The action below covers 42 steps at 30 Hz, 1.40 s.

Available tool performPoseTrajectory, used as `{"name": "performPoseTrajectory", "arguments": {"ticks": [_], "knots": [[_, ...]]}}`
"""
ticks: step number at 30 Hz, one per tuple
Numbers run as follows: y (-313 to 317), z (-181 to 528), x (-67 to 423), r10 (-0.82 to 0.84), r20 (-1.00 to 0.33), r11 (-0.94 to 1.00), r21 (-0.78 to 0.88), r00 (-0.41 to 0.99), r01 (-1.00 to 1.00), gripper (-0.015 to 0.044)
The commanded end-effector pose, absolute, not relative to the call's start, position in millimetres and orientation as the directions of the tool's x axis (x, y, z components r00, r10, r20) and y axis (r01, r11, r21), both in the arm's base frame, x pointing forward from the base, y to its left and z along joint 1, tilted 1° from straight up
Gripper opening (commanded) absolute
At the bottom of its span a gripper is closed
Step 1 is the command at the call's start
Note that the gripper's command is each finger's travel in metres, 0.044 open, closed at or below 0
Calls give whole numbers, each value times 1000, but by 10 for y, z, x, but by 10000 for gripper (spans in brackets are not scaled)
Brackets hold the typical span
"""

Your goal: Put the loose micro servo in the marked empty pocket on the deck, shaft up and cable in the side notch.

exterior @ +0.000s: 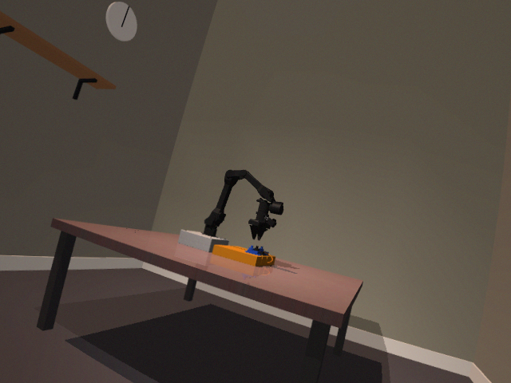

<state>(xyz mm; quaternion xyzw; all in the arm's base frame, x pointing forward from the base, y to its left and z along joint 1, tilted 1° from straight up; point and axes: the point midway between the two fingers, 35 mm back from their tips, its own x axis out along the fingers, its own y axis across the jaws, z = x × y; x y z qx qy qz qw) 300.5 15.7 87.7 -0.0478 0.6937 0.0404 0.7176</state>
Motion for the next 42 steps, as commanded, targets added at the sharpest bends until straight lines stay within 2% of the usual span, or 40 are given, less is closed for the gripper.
{"name": "performPoseTrajectory", "arguments": {"ticks": [1,5,11,18,42], "knots": [[110,1094,2627,-8,-999,992,-13,35,-127,440],[81,1211,2321,-8,-999,992,-12,31,-128,440],[82,1270,2326,-8,-999,992,-12,33,-128,440],[87,1730,2311,-8,-999,992,-14,48,-124,440],[87,1730,2311,-8,-999,992,-14,48,-124,440]]}}
